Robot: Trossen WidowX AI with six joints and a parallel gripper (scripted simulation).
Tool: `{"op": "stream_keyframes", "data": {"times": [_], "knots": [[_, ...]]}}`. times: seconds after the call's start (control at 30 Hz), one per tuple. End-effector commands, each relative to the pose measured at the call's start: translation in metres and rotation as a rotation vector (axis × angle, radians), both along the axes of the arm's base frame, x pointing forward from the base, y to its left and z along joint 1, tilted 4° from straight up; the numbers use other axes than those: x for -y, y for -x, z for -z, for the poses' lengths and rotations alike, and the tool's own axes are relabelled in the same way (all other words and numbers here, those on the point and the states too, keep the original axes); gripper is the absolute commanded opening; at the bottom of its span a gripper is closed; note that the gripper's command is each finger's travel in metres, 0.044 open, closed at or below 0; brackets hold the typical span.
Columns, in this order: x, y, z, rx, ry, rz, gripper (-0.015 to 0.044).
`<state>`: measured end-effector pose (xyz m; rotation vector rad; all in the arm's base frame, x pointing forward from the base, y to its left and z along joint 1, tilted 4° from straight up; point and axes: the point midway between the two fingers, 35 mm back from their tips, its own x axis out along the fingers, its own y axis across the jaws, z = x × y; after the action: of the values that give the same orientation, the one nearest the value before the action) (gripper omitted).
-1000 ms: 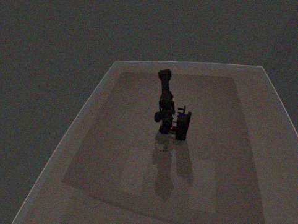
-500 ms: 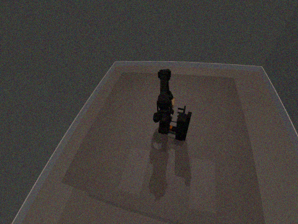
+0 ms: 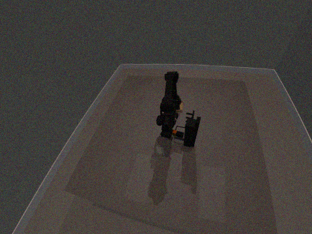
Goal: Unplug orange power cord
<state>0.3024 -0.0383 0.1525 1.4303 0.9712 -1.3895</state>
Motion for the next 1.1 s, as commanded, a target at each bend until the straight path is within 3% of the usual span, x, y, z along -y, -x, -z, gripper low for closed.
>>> {"op": "stream_keyframes", "data": {"times": [0.0,0.23,0.4,1.07], "knots": [[0.001,0.000,0.000,0.004,0.005,0.006,0.0263],[0.020,0.005,-0.005,0.003,0.007,0.007,0.0440],[0.057,0.019,-0.014,0.002,0.011,0.007,0.0440],[0.057,0.019,-0.014,0.002,0.011,0.007,0.0440]]}}
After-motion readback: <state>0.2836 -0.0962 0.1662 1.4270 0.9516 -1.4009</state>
